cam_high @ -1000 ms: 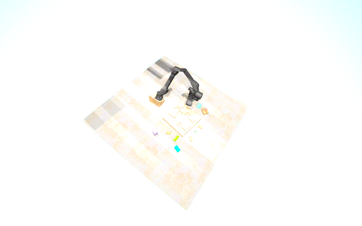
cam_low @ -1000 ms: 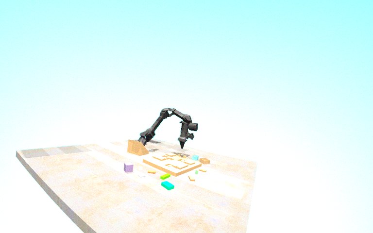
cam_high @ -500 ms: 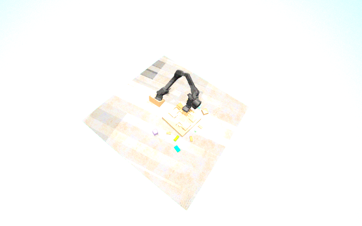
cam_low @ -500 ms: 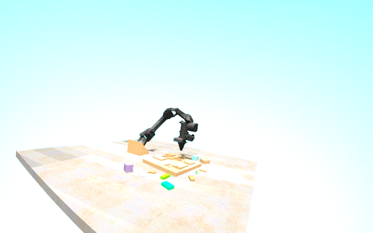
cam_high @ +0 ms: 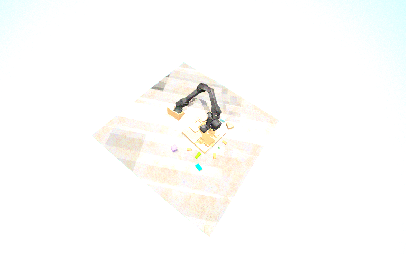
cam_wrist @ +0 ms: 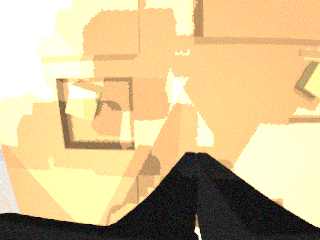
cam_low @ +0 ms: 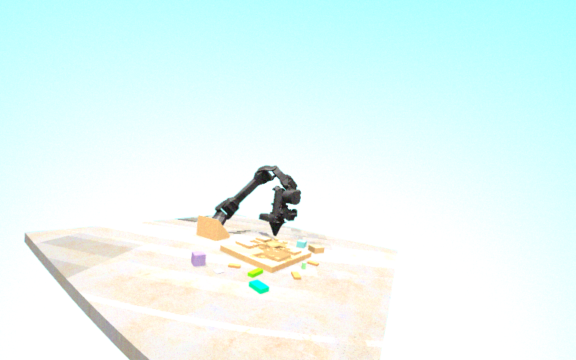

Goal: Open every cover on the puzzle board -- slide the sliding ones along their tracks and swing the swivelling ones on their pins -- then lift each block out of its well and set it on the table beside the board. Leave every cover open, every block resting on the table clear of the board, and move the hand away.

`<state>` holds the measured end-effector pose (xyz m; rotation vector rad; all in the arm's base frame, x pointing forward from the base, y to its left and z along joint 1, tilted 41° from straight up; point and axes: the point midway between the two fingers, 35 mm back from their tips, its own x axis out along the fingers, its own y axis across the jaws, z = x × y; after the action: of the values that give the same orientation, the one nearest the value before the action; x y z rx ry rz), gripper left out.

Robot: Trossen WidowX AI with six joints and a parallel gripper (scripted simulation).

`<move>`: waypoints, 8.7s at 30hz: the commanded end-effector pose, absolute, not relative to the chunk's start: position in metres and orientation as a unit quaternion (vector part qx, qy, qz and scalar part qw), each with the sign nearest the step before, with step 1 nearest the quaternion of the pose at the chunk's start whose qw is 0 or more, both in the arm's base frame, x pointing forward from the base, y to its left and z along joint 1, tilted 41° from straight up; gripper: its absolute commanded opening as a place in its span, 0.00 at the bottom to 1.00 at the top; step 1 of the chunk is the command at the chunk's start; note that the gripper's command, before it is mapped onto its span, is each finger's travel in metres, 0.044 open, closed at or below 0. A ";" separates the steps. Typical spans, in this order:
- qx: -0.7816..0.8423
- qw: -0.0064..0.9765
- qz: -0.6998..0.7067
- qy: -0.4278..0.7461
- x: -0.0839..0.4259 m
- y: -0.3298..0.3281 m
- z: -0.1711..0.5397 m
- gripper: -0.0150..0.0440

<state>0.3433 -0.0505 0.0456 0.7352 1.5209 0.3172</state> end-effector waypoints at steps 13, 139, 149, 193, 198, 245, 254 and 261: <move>-0.027 0.728 0.460 0.508 0.341 -0.117 -0.017 0.25; 0.466 0.560 0.008 0.685 0.341 -0.109 -0.045 0.50; 0.463 0.563 0.010 0.685 0.339 -0.124 -0.025 0.50; 0.464 0.563 0.010 0.684 0.341 -0.100 -0.052 0.50; 0.464 0.563 0.010 0.684 0.342 -0.097 -0.056 0.50; 0.461 0.565 0.011 0.684 0.344 -0.081 -0.074 0.46; 0.461 0.565 0.011 0.684 0.344 -0.081 -0.074 0.39; 0.461 0.565 0.011 0.684 0.344 -0.085 -0.070 0.39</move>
<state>0.3435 -0.0824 -0.0730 1.0900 1.6120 0.0239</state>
